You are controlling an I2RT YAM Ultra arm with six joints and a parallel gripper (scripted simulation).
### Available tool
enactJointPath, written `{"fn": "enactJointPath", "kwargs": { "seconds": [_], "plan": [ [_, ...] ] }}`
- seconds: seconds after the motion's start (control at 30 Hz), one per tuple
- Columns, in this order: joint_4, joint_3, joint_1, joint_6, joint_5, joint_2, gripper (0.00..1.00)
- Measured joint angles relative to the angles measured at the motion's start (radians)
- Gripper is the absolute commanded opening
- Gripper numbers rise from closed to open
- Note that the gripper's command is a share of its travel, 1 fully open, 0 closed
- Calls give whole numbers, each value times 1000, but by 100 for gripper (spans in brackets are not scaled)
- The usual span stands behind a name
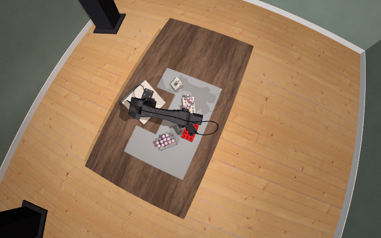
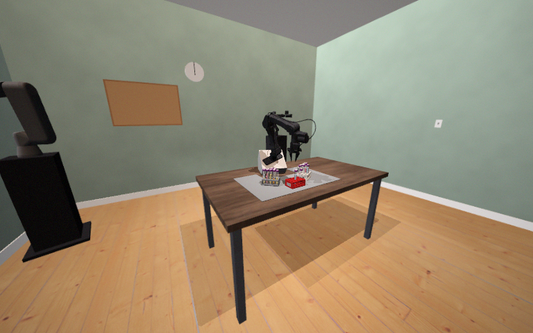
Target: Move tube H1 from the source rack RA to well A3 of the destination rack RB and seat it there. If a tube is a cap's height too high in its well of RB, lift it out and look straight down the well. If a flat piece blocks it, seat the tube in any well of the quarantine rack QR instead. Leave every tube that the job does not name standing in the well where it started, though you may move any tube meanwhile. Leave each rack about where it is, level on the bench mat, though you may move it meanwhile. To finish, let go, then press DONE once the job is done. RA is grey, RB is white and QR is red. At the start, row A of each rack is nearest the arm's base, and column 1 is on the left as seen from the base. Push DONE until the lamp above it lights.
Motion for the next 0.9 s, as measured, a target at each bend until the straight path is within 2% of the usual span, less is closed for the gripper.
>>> {"fn": "enactJointPath", "kwargs": {
  "seconds": [0.3, 0.7, 0.8, 0.9],
  "plan": [
    [-16, -159, 96, -155, 47, -161, 30],
    [-22, -161, 120, -433, 84, -174, 30],
    [-14, -166, 84, -504, 72, -185, 30],
    [-11, -186, -19, -590, 46, -229, 30]
  ]
}}
